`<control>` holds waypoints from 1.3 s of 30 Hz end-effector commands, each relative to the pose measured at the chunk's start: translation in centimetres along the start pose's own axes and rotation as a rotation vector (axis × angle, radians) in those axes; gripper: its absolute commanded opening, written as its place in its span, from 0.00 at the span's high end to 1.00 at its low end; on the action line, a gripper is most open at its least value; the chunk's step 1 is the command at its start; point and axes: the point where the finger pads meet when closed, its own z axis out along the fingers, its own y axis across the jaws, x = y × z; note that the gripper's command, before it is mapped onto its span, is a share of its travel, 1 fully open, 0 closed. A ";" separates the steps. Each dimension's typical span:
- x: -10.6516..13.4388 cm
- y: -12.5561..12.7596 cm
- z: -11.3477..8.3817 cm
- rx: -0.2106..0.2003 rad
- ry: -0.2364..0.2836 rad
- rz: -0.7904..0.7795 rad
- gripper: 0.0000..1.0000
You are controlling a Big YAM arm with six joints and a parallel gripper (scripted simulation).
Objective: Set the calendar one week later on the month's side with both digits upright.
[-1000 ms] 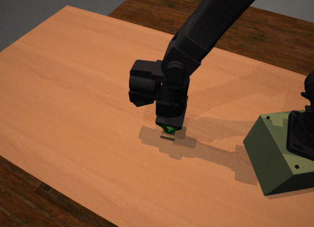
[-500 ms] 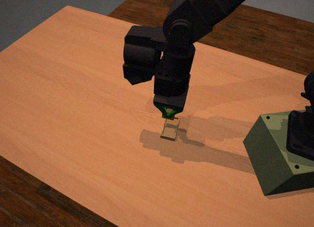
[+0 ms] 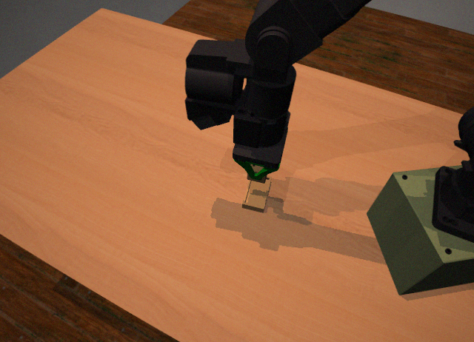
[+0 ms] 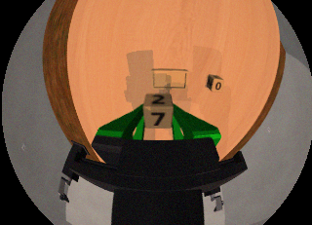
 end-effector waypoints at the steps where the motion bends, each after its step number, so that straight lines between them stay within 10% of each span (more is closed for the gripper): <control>1: -2.8 3.6 -0.7 -0.006 -0.049 -0.001 0.73; 6: -2.2 9.6 -0.1 -0.013 -0.047 -0.001 0.73; 22: -1.3 8.9 0.7 -0.008 -0.026 0.013 0.73; 39: -0.1 8.3 6.8 0.000 0.000 -0.003 0.73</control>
